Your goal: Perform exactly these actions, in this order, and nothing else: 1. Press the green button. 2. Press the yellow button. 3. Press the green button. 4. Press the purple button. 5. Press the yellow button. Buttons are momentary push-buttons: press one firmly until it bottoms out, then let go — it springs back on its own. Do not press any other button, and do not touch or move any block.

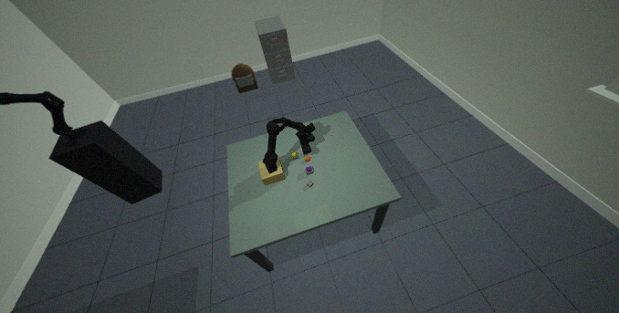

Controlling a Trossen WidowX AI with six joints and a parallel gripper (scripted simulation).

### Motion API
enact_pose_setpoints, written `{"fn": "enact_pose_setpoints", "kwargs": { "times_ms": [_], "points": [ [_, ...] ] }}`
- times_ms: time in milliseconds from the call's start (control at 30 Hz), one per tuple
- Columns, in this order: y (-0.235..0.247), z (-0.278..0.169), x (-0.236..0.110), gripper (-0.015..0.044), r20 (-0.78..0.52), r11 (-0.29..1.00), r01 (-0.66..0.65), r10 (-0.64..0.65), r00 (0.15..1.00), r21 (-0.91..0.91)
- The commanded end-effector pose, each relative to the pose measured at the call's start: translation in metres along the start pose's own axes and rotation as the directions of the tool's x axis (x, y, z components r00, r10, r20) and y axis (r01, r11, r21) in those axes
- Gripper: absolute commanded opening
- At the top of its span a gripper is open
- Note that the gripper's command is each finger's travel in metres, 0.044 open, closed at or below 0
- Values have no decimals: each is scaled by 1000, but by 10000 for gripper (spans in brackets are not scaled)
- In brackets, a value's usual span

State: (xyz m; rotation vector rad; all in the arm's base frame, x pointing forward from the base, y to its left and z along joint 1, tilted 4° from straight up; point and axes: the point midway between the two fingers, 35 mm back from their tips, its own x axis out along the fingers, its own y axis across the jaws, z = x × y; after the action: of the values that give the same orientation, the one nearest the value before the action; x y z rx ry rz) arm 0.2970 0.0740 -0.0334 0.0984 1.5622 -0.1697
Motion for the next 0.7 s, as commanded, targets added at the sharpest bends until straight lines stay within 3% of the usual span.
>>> {"fn": "enact_pose_setpoints", "kwargs": {
  "times_ms": [0, 233, 367, 533, 667],
  "points": [
    [-2, -3, 2, 20, -9, 1000, 5, -5, 1000, -6],
    [-2, -3, 2, 20, -9, 1000, 5, -5, 1000, -6],
    [-1, -2, -29, 20, -8, 1000, 5, -5, 1000, -5],
    [-1, -2, -35, 20, -8, 1000, 5, -5, 1000, -6],
    [-1, -1, -90, 20, -8, 1000, 5, -5, 1000, -6]
  ]
}}
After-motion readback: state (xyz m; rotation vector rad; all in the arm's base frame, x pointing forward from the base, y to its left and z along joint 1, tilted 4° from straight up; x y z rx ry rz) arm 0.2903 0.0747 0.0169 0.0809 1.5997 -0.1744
